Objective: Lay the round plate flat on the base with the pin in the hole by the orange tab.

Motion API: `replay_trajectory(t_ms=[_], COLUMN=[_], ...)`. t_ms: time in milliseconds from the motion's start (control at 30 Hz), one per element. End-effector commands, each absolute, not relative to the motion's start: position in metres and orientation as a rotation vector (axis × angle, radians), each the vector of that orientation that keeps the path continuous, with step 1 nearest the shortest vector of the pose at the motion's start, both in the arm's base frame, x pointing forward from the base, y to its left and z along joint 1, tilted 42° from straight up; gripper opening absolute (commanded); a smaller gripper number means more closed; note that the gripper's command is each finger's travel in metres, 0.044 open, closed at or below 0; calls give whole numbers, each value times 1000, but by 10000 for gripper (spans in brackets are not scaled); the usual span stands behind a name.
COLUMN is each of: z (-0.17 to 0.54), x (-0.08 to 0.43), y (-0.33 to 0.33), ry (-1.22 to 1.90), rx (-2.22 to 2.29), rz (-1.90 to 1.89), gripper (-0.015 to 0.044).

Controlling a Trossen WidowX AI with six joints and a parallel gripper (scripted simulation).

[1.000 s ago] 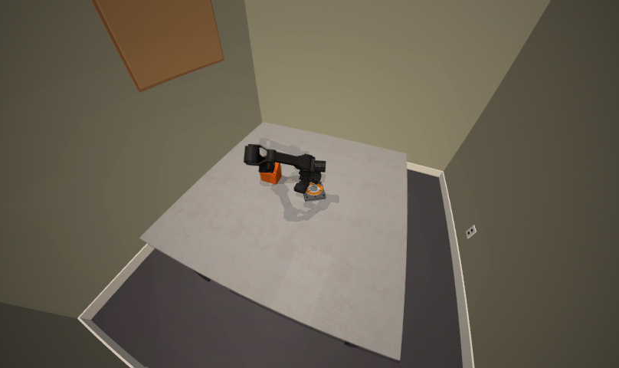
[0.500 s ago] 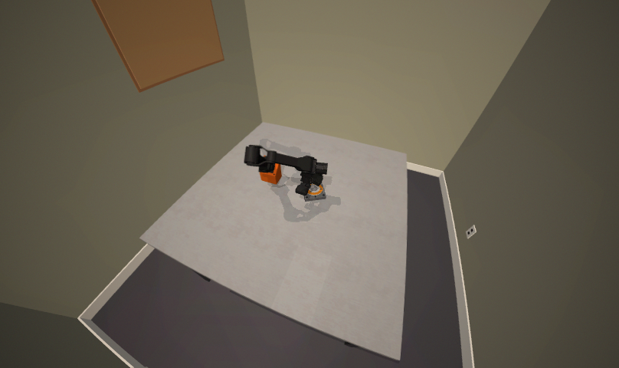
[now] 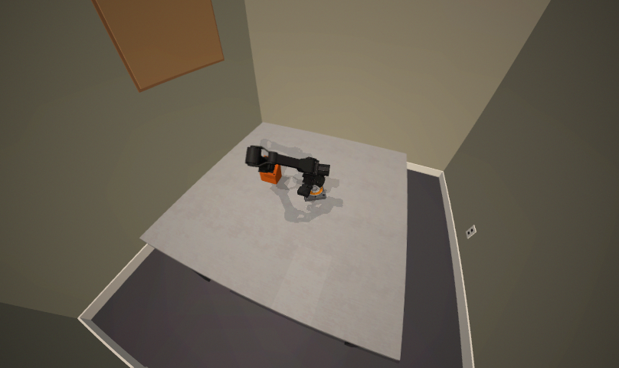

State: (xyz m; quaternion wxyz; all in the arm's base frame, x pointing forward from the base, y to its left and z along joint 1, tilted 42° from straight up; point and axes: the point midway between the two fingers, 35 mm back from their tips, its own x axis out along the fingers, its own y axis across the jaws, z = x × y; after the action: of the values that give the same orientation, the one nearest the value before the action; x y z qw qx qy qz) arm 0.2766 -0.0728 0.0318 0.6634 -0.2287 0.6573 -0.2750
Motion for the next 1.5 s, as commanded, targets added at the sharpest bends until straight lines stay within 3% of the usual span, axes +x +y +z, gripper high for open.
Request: replay_trajectory(t_ms=[0, 1467], z=[34, 61], x=[283, 303], y=[-75, -49], ry=[1482, 1482], rx=[-519, -526], rz=[-624, -620], gripper=[0, 0])
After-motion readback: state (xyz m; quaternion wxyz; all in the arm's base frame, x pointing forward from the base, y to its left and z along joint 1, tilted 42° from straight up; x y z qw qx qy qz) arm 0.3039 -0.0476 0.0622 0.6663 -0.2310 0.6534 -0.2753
